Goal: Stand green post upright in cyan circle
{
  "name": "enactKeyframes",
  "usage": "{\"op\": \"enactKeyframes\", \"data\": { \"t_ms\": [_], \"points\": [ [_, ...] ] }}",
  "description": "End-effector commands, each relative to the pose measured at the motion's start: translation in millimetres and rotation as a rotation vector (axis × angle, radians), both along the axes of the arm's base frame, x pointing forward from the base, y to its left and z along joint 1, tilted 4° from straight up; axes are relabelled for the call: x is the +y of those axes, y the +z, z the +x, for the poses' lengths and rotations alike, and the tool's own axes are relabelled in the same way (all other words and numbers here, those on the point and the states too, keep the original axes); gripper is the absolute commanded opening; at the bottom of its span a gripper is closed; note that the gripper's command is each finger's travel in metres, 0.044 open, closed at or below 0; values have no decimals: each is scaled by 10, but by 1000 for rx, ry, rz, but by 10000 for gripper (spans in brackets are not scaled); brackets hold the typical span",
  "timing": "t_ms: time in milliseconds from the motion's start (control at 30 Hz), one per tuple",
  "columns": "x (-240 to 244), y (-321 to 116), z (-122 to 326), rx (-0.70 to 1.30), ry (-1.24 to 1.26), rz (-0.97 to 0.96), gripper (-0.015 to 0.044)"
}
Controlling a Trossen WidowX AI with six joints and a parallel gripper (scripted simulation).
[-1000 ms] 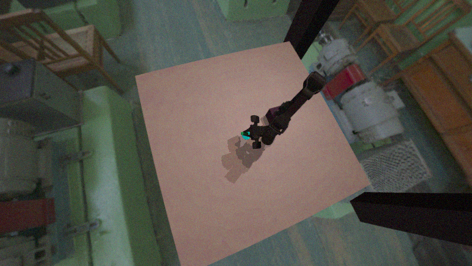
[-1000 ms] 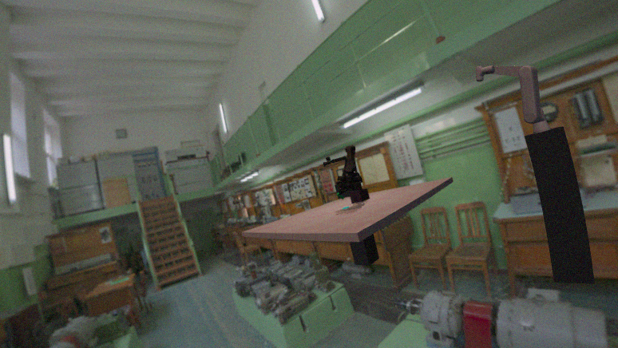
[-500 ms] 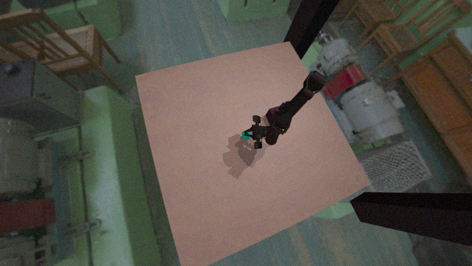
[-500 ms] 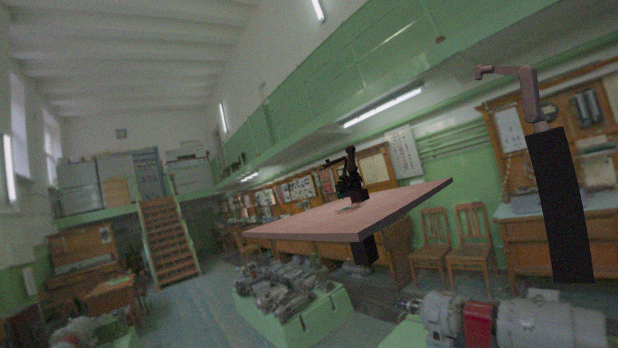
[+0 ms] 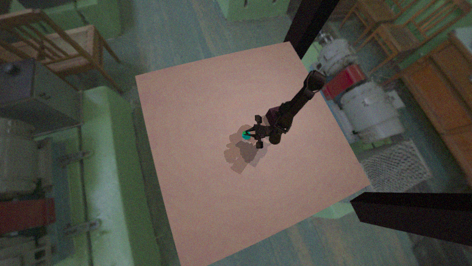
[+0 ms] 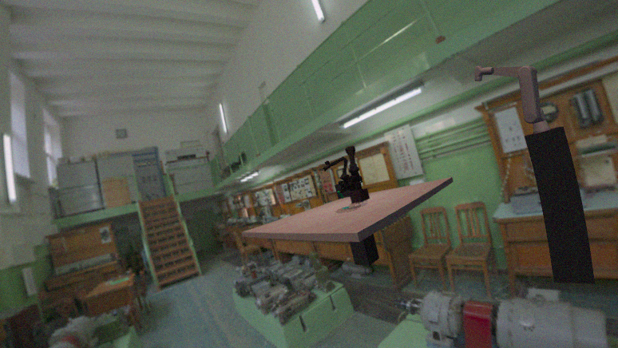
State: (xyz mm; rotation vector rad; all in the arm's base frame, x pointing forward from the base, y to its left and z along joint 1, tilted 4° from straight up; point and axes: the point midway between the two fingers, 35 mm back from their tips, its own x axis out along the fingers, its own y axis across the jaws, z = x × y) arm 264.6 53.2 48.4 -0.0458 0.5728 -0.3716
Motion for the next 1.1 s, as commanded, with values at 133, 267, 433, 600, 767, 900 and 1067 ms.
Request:
{"op": "enactKeyframes", "data": {
  "t_ms": [133,267,433,600,767,900,1067],
  "points": [
    [-8,19,-47,-52,-8,-1,23],
    [-9,32,-69,-78,-9,-2,23],
    [-11,49,-99,-110,-12,-2,23],
    [-16,67,-130,-142,-15,-1,23],
    [-23,85,-164,-173,-18,1,23],
    [-29,99,-191,-199,-22,3,23],
    [-40,118,-227,-230,-26,6,23]
  ]
}}
